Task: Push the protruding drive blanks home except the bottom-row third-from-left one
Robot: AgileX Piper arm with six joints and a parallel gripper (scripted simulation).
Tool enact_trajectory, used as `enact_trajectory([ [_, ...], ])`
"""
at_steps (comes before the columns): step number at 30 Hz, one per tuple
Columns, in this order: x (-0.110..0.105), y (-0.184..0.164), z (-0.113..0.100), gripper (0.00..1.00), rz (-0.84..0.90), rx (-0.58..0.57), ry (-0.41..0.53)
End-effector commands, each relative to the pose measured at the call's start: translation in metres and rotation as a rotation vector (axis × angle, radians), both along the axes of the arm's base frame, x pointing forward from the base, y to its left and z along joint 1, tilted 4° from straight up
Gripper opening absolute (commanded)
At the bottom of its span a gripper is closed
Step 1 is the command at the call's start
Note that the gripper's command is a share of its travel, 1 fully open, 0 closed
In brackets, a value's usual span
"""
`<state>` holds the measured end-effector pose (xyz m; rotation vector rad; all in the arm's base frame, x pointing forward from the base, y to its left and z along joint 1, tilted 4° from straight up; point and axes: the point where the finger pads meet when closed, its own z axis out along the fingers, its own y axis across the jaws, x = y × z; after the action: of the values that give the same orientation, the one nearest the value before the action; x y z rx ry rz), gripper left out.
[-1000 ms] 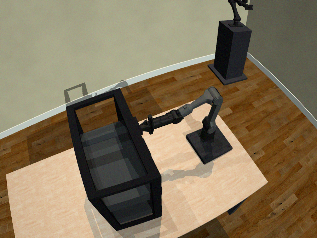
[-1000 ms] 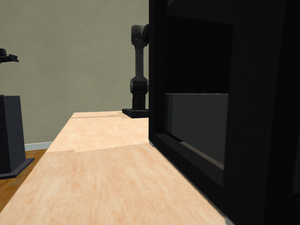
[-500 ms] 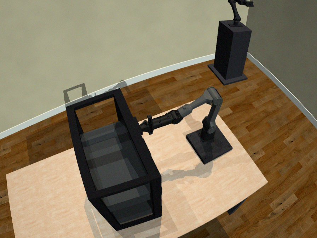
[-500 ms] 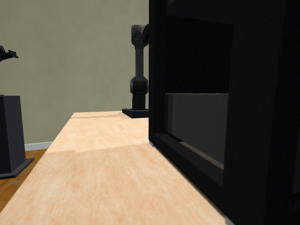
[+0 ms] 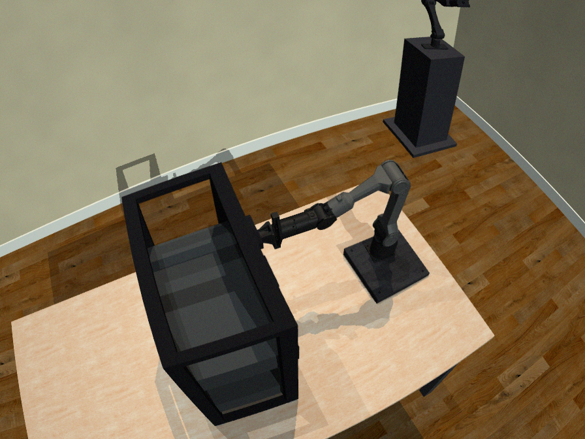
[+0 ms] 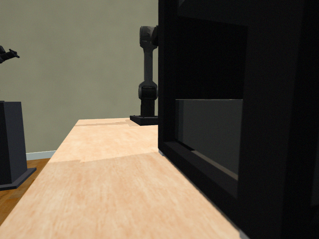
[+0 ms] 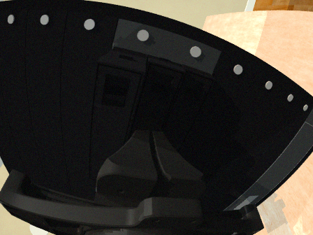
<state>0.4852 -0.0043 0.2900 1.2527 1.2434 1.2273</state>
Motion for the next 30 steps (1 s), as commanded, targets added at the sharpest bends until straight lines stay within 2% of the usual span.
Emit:
enact_trajectory([
  [1,0.0015,0.0003,-0.0049,0.00,0.000,0.000,0.012],
  [30,0.0068,0.0004,-0.0060,0.00,0.000,0.000,0.012],
])
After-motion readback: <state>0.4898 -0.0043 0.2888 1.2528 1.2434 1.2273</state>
